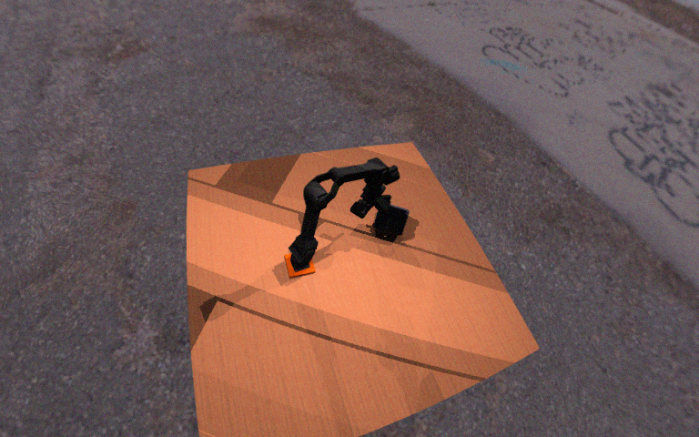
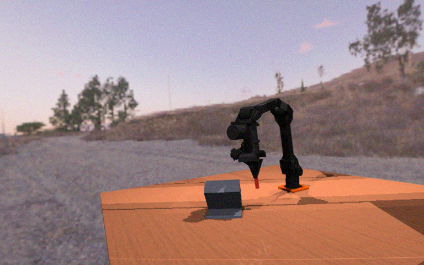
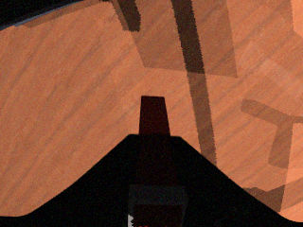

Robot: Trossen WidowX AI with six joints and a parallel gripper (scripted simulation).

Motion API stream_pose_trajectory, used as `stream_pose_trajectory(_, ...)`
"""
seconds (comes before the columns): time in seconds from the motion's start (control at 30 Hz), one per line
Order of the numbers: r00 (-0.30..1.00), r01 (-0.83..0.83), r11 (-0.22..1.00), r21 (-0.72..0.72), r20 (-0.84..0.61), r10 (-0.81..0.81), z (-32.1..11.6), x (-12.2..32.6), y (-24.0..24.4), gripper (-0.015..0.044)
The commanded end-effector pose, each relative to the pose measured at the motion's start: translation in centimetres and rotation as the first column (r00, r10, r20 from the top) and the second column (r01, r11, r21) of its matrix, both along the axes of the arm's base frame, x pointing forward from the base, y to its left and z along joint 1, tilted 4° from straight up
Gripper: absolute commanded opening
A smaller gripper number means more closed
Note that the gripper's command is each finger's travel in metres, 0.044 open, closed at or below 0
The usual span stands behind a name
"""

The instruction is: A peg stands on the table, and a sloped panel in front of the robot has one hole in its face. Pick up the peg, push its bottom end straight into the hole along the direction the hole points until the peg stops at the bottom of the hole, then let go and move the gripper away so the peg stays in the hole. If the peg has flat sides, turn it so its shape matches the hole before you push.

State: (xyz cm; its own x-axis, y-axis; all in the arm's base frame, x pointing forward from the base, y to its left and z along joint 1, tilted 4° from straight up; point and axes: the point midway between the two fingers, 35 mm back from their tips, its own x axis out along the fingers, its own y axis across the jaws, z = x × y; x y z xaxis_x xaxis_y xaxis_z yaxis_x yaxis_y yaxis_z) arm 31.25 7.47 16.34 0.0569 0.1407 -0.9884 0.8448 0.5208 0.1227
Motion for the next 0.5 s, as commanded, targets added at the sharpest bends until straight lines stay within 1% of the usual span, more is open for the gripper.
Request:
stream_pose_trajectory(0.0, 0.999, 0.037, 0.999, 0.026, 0.0, -0.037, 0.1, 0.1, -0.3, 0.0)
stream_pose_trajectory(0.47, 0.988, 0.152, 0.983, 0.099, -0.017, -0.151, 0.0, 0.6, -1.4, 0.0)
